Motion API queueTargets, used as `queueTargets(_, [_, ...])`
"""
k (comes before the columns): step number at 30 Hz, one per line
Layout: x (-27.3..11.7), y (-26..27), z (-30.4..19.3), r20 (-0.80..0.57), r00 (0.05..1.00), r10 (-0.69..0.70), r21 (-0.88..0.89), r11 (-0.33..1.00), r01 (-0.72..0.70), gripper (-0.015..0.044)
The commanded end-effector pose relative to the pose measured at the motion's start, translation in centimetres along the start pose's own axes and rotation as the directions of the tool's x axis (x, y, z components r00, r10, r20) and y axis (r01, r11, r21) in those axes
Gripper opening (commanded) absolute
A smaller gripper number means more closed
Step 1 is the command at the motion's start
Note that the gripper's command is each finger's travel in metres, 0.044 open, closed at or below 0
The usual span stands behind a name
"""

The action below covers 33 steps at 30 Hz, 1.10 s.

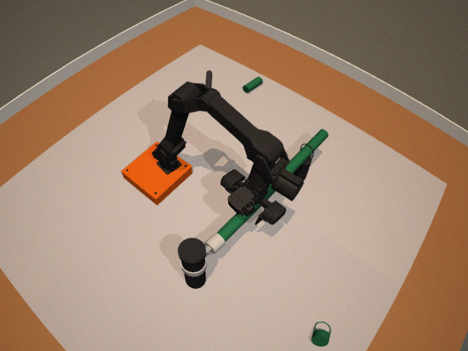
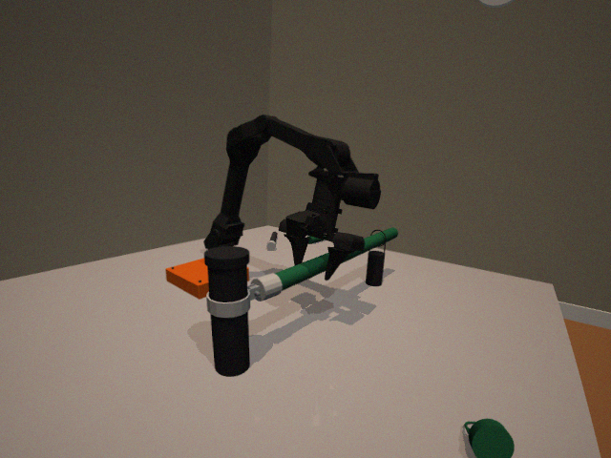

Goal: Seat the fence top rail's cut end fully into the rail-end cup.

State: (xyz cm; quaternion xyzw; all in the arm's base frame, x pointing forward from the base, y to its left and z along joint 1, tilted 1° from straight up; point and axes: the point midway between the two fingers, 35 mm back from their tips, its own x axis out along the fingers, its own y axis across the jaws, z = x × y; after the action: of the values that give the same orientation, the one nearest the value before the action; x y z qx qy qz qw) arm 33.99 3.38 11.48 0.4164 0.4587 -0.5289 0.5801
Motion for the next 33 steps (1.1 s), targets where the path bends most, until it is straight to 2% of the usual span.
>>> queueTargets(1, [-1.2, 0.0, -0.8, -0.002, 1.0, 0.002, 0.001, 1.0, -0.002, 0.044])
queueTargets(11, [-3.7, 0.0, -2.0, -0.001, 1.0, 0.007, -0.005, 1.0, -0.007, 0.044])
queueTargets(17, [-7.8, -0.5, -1.9, -0.002, 1.0, 0.007, -0.005, 1.0, -0.007, 0.044])
queueTargets(33, [-8.0, -0.6, -1.9, -0.002, 1.0, 0.007, -0.005, 1.0, -0.007, 0.044])
